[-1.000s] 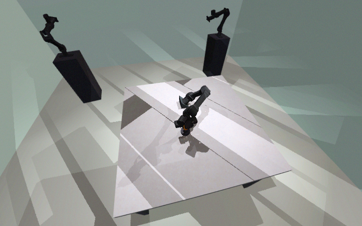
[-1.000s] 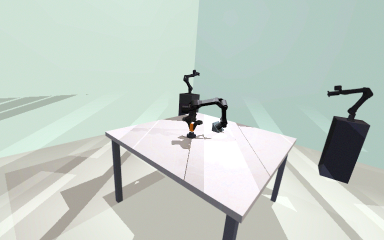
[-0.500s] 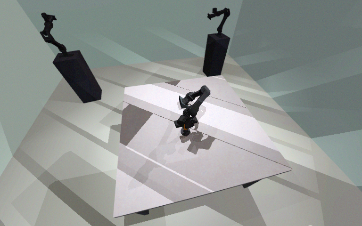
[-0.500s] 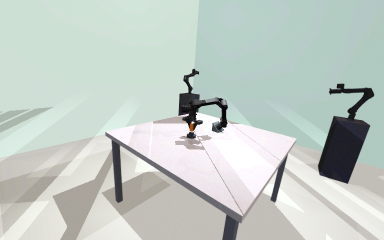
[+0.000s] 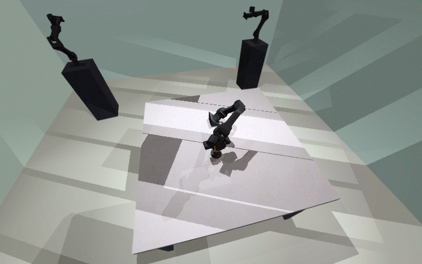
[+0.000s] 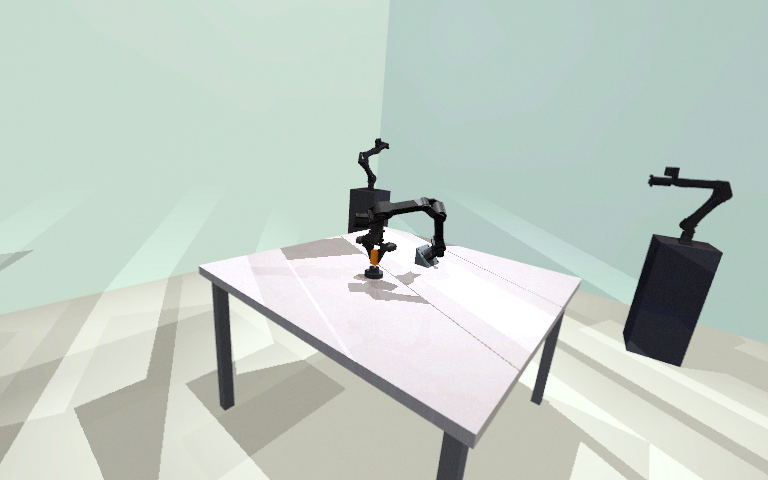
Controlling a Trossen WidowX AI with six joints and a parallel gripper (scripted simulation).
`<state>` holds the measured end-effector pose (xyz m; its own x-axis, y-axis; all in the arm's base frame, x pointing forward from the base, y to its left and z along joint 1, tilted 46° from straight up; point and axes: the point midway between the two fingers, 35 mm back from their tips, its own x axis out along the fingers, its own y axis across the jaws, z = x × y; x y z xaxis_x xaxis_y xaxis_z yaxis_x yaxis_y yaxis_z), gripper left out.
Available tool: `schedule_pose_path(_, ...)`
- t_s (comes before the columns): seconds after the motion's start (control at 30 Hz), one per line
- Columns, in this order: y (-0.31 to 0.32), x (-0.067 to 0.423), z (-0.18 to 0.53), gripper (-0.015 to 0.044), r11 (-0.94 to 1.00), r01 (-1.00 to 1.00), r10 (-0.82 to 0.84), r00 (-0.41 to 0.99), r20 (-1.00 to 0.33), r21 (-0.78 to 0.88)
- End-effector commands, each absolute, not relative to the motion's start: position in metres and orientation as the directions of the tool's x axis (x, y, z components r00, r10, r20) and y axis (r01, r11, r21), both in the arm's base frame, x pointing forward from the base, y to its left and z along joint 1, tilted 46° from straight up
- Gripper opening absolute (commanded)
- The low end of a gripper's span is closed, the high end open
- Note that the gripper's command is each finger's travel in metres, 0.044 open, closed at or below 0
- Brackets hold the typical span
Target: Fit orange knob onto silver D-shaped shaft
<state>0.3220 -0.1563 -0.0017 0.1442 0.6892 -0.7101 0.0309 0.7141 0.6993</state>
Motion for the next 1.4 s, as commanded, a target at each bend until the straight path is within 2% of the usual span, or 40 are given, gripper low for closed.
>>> schedule_pose_path(0.0, -0.1559, 0.3227, -0.0018, 0.0000, 0.715, 0.008, 0.691, 0.148, -0.708, 0.699)
schedule_pose_path(0.87, -0.1553, 0.3228, -0.0023, 0.0000, 0.710, 0.048, 0.691, 0.148, -0.708, 0.703)
schedule_pose_path(1.37, -0.1551, 0.3227, -0.0036, 0.0000, 0.717, -0.018, 0.691, 0.148, -0.708, 0.696)
